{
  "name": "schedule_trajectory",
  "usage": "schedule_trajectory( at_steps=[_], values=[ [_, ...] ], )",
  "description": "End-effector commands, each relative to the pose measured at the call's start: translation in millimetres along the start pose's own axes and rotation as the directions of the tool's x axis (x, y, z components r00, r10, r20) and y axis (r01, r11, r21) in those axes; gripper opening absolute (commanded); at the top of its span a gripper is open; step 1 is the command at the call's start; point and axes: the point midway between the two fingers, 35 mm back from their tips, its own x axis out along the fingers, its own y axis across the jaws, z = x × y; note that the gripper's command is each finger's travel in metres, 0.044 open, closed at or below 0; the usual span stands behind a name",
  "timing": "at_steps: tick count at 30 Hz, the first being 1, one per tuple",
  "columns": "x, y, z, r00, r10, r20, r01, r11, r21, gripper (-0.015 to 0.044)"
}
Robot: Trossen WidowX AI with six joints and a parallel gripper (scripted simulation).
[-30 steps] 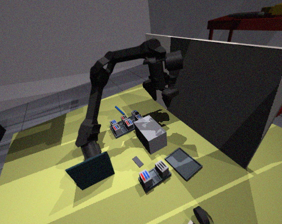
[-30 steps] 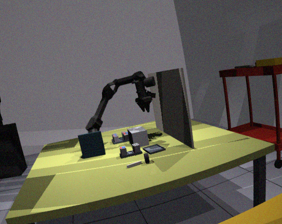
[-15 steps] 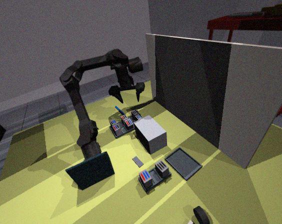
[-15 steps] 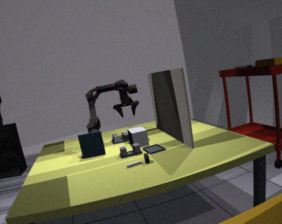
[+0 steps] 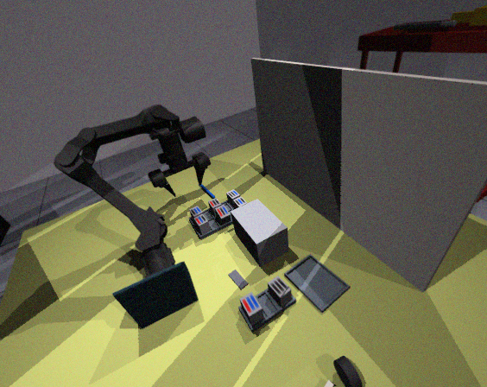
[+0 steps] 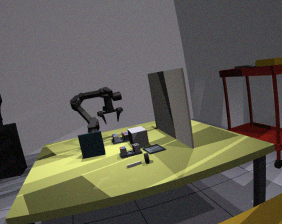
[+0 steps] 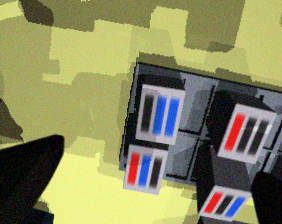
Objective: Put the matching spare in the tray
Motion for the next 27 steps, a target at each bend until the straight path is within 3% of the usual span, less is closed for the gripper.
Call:
schedule_trajectory(
  at_steps=[1,5,27],
  values=[
    [6.2,2.9,-0.7,1.0,0.002,0.004,-0.002,1.0,-0.02,0.0387],
    [31.0,1.1,-4.8,1.0,0.001,0.004,-0.001,1.0,-0.021,0.03],
    [59.0,-3.8,-10.9,1.0,0.004,-0.002,-0.004,1.0,-0.024,0.03]
  ],
)
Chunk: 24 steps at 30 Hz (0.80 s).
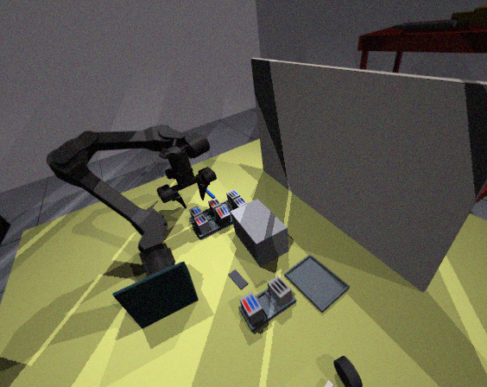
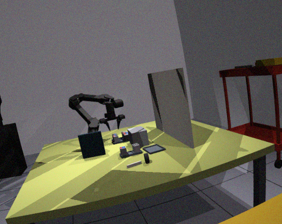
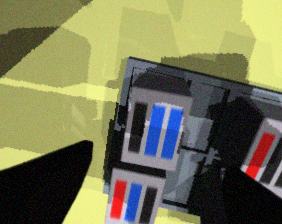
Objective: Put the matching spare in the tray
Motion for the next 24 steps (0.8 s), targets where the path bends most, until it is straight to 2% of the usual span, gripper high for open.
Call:
schedule_trajectory(
  at_steps=[1,24],
  values=[
    [6.8,-0.4,-2.0,1.0,0.002,-0.006,-0.002,1.0,0.004,0.03],
    [43.8,-1.0,-1.5,1.0,0.0,-0.006,0.0,1.0,0.003,0.03]
  ],
)
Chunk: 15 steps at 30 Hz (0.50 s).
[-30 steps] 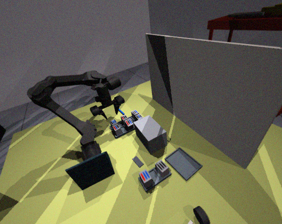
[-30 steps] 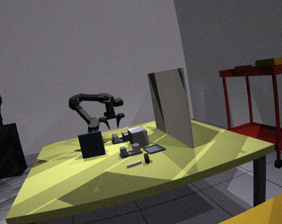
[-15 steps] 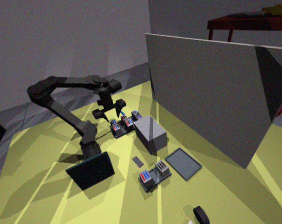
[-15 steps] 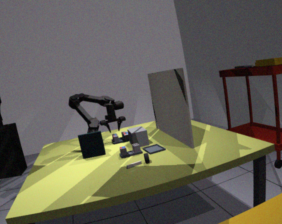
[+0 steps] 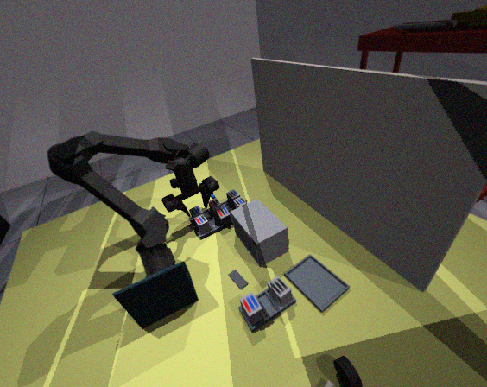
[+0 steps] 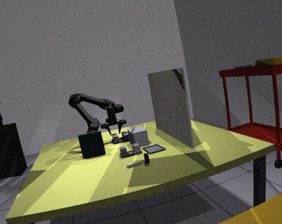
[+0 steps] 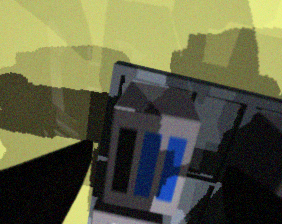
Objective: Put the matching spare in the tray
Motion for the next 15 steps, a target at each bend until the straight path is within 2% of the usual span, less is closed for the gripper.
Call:
schedule_trajectory(
  at_steps=[1,15],
  values=[
    [6.9,0.8,-1.0,1.0,0.0,-0.002,0.0,1.0,0.005,0.03],
    [27.6,4.1,2.2,1.0,-0.003,0.012,0.003,1.0,0.009,0.03]
  ],
)
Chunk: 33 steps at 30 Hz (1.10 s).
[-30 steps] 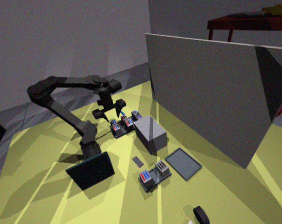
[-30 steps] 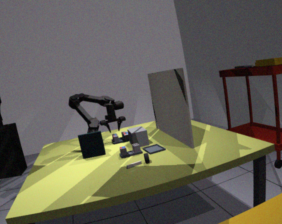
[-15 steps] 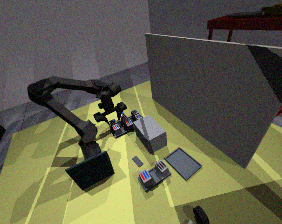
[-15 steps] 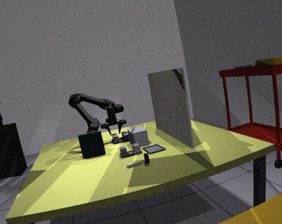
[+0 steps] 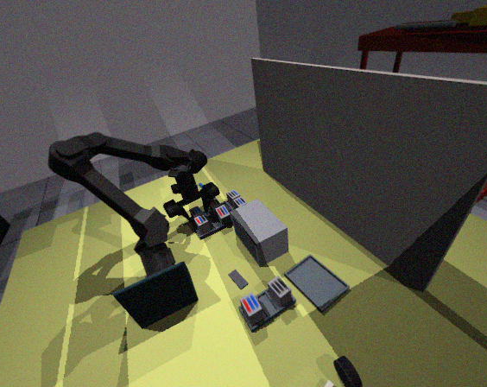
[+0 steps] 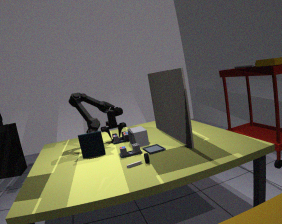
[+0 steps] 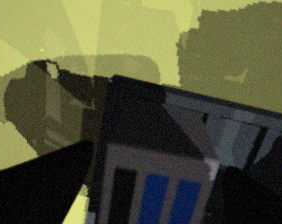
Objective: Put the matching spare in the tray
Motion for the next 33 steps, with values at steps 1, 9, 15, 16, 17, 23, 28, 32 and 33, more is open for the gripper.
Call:
schedule_trajectory(
  at_steps=[1,9,15,16,17,23,28,32,33],
  values=[
    [4.5,1.0,-0.9,1.0,-0.001,-0.001,0.001,1.0,0.006,0.03],
    [3.6,1.1,0.0,1.0,0.001,0.002,-0.001,1.0,0.002,0.0247],
    [3.6,1.1,0.0,1.0,0.001,0.002,-0.001,1.0,0.002,0.0149],
    [3.6,1.1,0.0,1.0,0.001,0.002,-0.001,1.0,0.002,0.0142],
    [3.6,1.1,0.0,1.0,0.001,0.002,-0.001,1.0,0.002,0.0135],
    [3.6,1.1,0.0,1.0,0.001,0.002,-0.001,1.0,0.002,0.0017],
    [3.6,1.1,0.0,1.0,0.001,0.002,-0.001,1.0,0.002,0.0],
    [3.0,0.9,-0.1,1.0,0.001,0.001,-0.001,1.0,0.002,0.0],
    [1.3,0.5,-0.5,1.0,0.001,0.0,-0.001,1.0,0.002,0.0]
  ],
)
